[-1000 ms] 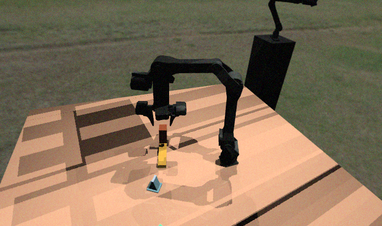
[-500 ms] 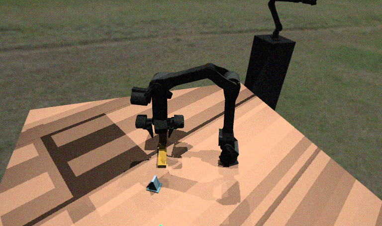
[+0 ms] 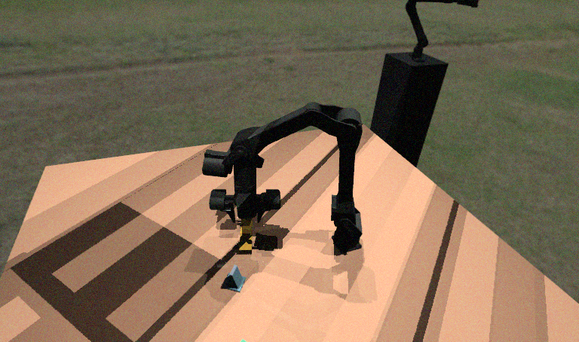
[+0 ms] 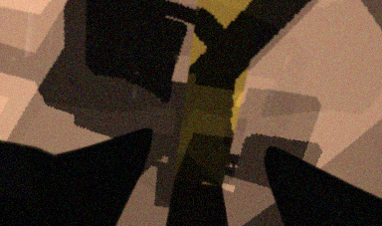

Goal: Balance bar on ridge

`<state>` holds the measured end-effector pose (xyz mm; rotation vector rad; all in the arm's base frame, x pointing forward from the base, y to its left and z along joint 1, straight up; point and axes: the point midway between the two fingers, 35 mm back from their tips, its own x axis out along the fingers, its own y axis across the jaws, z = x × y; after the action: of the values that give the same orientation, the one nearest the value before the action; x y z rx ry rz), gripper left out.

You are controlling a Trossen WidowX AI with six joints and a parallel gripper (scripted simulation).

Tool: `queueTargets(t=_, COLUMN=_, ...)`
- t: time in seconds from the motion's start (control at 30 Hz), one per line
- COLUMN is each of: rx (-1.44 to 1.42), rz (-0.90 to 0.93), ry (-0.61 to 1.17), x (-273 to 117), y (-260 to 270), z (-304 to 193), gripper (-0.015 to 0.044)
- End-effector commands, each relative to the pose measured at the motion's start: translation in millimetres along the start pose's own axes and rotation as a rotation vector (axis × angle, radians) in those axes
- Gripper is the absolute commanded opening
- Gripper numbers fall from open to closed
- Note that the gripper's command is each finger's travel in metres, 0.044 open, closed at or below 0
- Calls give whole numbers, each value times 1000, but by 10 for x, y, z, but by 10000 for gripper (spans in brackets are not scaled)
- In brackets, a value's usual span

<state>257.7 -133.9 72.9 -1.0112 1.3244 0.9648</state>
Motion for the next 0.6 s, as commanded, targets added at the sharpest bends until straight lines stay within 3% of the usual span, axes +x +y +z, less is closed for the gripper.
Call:
queueTargets(t=0.0, rx=-6, rz=0, ry=-4, x=64, y=3, z=5, gripper=315)
queueTargets(t=0.57, rx=-6, rz=0, ry=-4, x=252, y=6, z=6, gripper=315)
